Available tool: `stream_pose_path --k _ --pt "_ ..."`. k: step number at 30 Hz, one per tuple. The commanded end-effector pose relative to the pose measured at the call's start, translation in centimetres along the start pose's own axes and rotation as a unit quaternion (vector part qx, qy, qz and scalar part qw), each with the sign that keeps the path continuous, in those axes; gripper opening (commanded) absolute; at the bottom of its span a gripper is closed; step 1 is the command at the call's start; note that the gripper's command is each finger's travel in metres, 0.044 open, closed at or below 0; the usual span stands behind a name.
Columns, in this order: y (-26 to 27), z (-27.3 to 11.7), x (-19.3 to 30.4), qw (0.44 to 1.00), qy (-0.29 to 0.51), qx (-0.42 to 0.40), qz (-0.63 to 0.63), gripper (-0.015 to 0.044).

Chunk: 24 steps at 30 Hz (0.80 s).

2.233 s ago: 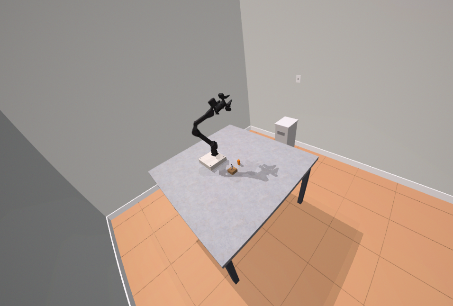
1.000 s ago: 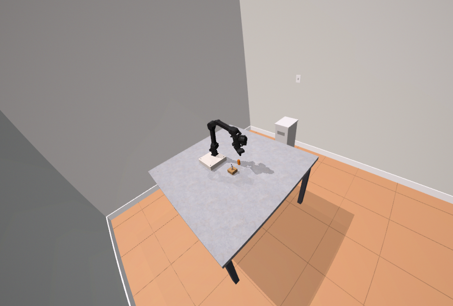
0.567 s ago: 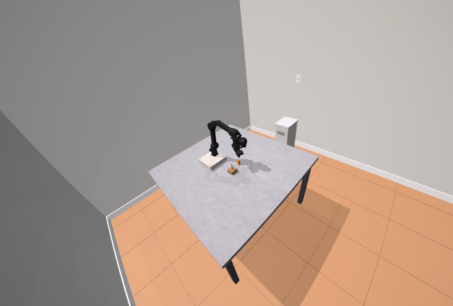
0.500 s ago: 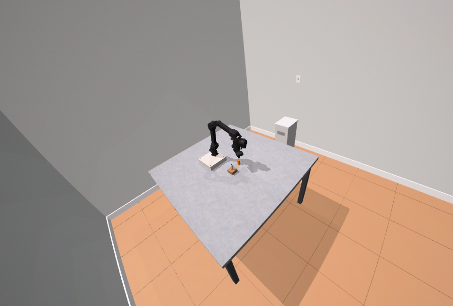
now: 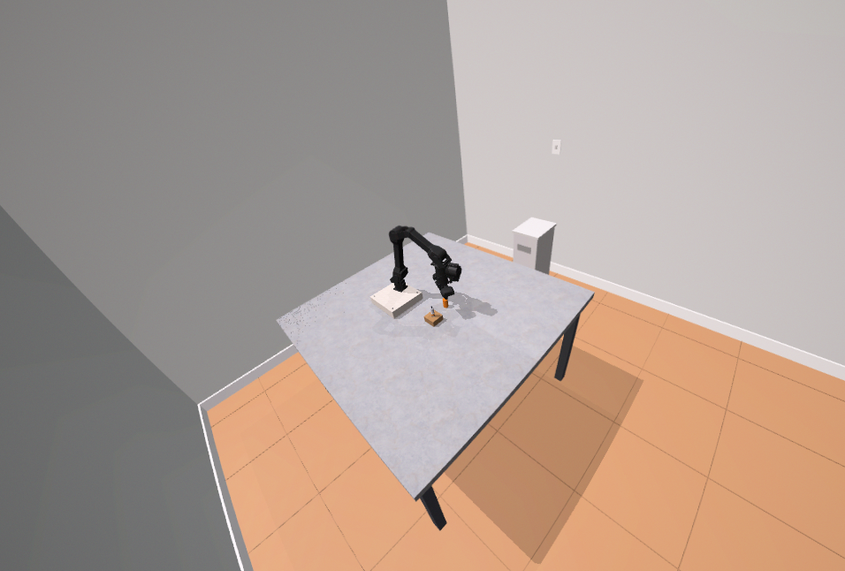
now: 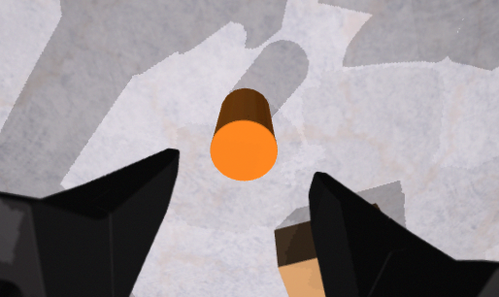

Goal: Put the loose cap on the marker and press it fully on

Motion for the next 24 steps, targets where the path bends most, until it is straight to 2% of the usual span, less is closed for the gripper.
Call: stream_pose_path --k 1,24 --pt "0.0 0.8 0.0 1.0 0.004 -0.001 0.002 0.0241" --pt "0.0 4.5 0.0 1.0 0.004 -0.001 0.002 0.0241"
Point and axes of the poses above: the point midway between the two fingers, 35 mm back from their tips, its own z axis out along the fingers, its own y axis across the jaws, x = y × z, the point moved 10 cm from there along -z, back along the fingers, and after that the axes turned 2 degrees about -z, right-handed, at the moved point
